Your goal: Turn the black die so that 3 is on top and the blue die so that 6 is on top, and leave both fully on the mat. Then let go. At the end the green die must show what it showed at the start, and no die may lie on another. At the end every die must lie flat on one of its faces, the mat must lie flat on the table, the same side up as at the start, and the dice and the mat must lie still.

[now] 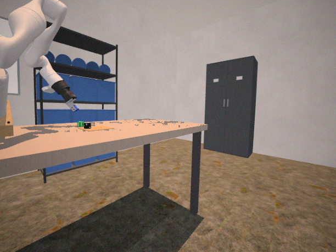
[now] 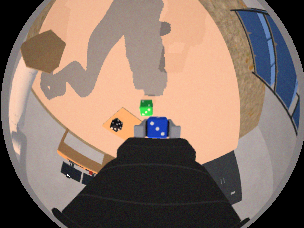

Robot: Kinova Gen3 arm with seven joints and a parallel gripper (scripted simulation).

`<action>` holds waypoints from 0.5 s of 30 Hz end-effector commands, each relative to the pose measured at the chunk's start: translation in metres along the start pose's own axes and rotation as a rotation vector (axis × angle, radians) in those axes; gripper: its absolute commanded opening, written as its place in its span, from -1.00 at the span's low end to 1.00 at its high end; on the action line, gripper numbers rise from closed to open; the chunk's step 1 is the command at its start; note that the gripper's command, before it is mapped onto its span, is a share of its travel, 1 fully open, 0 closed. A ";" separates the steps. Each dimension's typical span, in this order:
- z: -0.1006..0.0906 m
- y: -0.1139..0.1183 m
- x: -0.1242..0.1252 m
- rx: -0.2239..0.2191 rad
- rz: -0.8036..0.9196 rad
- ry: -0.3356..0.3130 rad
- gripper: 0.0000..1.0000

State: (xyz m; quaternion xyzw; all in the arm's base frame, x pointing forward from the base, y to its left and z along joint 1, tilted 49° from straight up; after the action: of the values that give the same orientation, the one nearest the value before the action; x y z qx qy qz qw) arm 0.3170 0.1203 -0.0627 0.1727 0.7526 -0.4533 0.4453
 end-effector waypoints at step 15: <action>0.000 -0.002 0.029 -0.018 -0.036 -0.384 0.14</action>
State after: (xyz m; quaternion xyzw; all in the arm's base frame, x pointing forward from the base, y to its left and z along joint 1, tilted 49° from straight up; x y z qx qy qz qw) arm 0.3016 0.1175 -0.0828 0.0721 0.6630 -0.4770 0.5724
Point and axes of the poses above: the point where the finger pads meet when closed, its own z axis out along the fingers, its own y axis across the jaws, x = y × z, the point moved 4 cm from there along -z, back along the fingers, and after that the axes turned 1 degree about z, right-handed, at the moved point
